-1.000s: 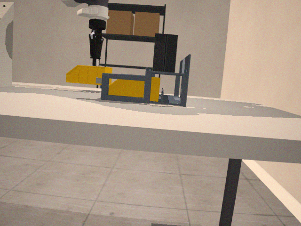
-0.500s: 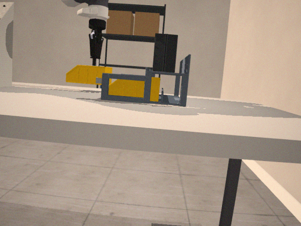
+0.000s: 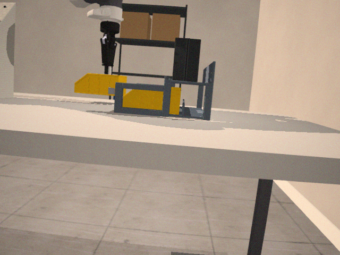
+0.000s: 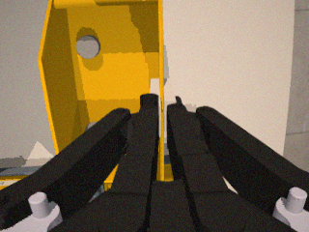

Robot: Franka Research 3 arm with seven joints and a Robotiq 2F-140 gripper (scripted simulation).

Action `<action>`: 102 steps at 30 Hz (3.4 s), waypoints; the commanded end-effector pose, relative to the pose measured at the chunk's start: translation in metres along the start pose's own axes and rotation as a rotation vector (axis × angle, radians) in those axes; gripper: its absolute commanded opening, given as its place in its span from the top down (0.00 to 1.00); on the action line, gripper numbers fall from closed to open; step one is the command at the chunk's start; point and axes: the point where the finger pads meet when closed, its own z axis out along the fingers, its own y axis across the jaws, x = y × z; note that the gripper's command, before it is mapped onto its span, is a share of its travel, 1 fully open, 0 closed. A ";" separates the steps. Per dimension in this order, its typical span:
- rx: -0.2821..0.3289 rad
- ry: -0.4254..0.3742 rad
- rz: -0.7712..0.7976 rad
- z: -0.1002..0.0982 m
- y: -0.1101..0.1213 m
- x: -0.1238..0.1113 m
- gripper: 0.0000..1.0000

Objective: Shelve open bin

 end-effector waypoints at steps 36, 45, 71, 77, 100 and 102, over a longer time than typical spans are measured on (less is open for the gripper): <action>0.000 -0.002 -0.020 -0.001 -0.027 0.000 1.00; 0.000 -0.002 -0.042 0.000 -0.052 0.001 1.00; 0.000 -0.002 -0.092 0.002 -0.106 0.003 1.00; 0.000 -0.002 -0.093 0.002 -0.106 0.003 1.00; 0.000 -0.002 -0.093 0.002 -0.106 0.003 1.00; 0.000 -0.002 -0.093 0.002 -0.106 0.003 1.00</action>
